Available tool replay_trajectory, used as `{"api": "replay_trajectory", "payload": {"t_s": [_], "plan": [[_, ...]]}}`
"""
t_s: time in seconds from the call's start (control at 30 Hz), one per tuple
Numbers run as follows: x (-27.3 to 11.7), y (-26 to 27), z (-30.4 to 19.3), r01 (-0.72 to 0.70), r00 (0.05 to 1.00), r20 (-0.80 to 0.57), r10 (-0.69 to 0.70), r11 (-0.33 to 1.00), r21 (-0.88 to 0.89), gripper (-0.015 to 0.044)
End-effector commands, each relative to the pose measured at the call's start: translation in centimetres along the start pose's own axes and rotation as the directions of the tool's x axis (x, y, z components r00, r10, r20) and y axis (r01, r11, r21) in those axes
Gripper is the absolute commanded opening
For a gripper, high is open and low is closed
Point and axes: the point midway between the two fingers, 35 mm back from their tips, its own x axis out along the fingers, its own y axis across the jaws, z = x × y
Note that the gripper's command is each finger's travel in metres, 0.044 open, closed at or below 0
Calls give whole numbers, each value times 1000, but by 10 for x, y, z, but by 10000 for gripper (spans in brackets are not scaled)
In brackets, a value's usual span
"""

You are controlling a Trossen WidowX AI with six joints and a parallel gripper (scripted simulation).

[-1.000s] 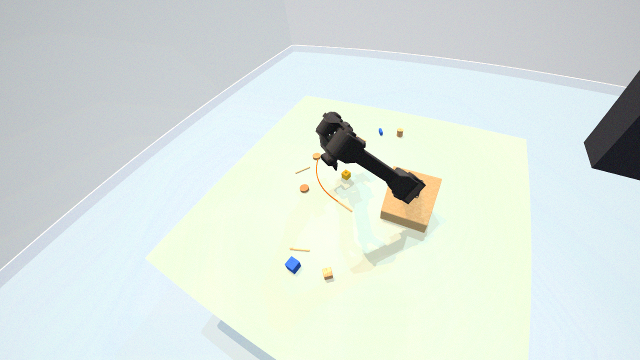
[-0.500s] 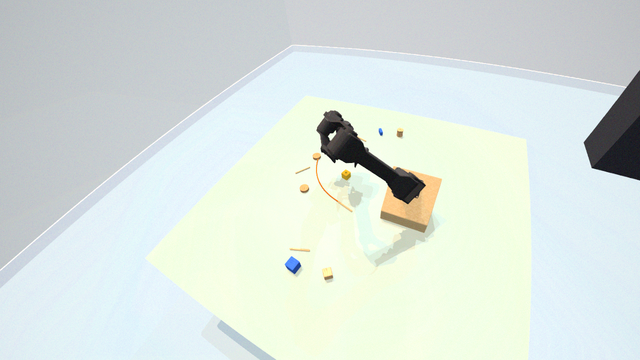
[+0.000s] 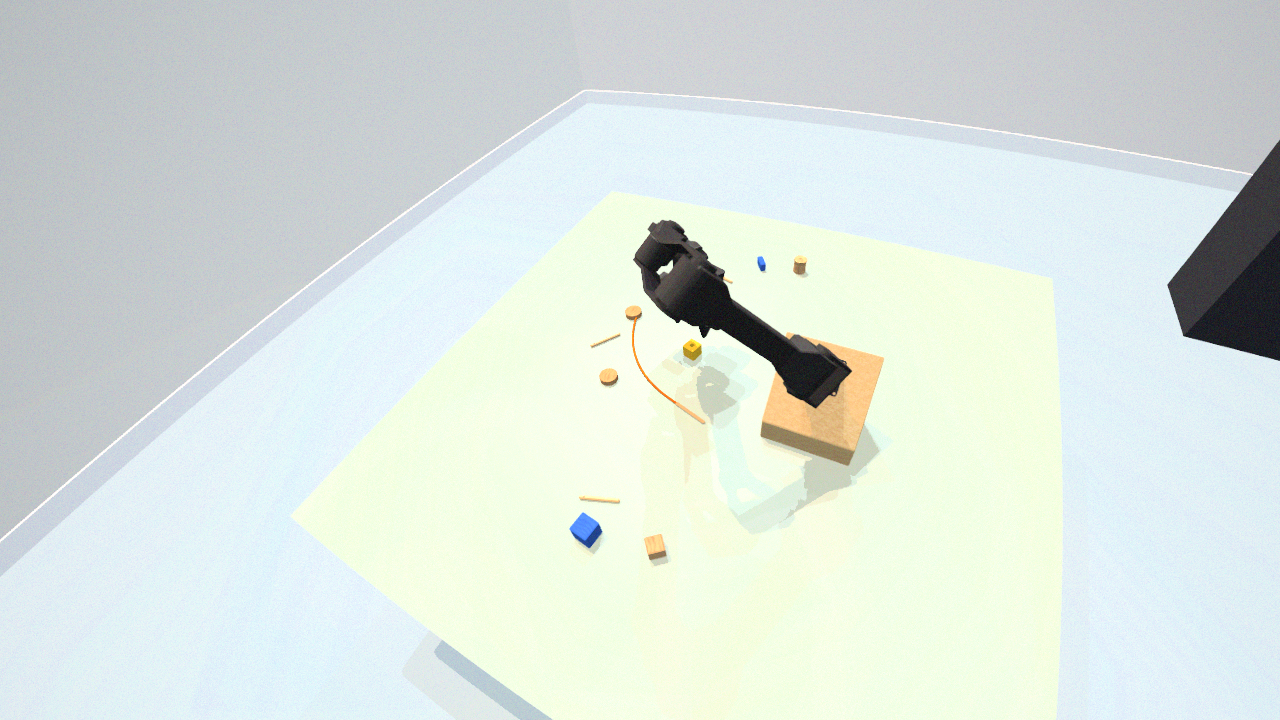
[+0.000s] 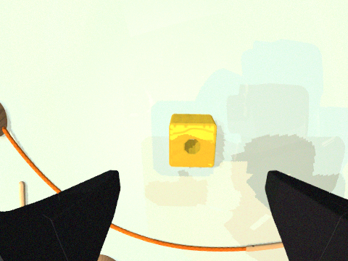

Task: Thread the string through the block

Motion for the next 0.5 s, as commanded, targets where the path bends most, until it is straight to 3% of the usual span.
{"api": "replay_trajectory", "payload": {"t_s": [0.0,0.47], "plan": [[0,-1,0,3,1000,3,-3,1000,10,256],[6,0,0,3,1000,3,-3,1000,10,237]]}}
